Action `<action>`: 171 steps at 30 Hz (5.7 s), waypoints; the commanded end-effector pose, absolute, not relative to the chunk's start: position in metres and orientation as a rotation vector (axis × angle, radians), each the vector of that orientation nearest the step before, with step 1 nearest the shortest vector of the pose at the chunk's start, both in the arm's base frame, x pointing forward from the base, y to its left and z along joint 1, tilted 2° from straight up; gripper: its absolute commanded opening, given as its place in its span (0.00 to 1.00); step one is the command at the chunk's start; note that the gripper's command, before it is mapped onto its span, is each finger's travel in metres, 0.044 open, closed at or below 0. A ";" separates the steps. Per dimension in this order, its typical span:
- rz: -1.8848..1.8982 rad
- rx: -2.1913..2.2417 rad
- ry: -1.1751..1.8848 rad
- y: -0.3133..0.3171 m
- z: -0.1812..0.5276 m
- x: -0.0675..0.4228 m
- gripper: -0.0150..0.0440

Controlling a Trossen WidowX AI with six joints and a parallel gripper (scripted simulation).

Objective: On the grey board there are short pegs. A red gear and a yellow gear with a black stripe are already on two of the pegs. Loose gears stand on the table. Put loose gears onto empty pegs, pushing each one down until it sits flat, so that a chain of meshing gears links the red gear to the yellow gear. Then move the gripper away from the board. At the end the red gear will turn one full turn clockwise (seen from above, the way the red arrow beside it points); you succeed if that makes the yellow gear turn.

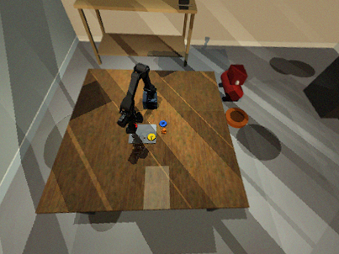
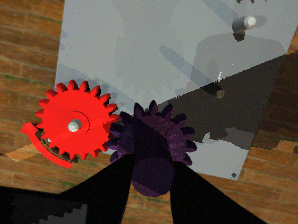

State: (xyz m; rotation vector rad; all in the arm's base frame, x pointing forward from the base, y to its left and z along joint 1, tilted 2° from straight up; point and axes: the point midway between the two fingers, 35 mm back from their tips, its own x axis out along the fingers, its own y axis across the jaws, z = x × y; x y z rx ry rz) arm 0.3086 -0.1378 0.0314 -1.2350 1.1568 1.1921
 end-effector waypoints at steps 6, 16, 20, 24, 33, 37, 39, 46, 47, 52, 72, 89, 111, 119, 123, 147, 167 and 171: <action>1.266 -1.302 1.108 -0.137 0.017 0.308 0.25; 1.193 -1.225 1.158 -0.136 0.002 0.309 0.25; 1.133 -1.161 1.197 -0.136 -0.004 0.309 0.25; 1.076 -1.101 1.231 -0.136 -0.010 0.309 0.25; 1.033 -1.057 1.255 -0.137 0.001 0.308 0.25; 1.066 -1.091 1.237 -0.137 0.003 0.309 0.25; 1.099 -1.126 1.217 -0.136 0.004 0.309 0.25; 1.220 -1.253 1.141 -0.136 0.004 0.308 0.25; 1.234 -1.268 1.131 -0.136 0.004 0.308 0.25; 1.279 -1.316 1.099 -0.137 -0.003 0.308 0.25; 1.065 -1.090 1.237 -0.136 -0.009 0.308 0.25; 1.103 -1.129 1.215 -0.135 -0.013 0.309 0.25; 1.240 -1.275 1.127 -0.136 -0.013 0.310 0.48; 1.168 -1.199 1.174 -0.136 0.013 0.309 0.49; 1.147 -1.177 1.188 -0.136 0.035 0.307 0.49; 0.423 -0.385 1.485 0.064 0.030 0.262 1.00; 0.243 -0.188 1.517 0.095 0.027 0.231 1.00; 0.243 -0.188 1.517 0.095 0.016 0.231 1.00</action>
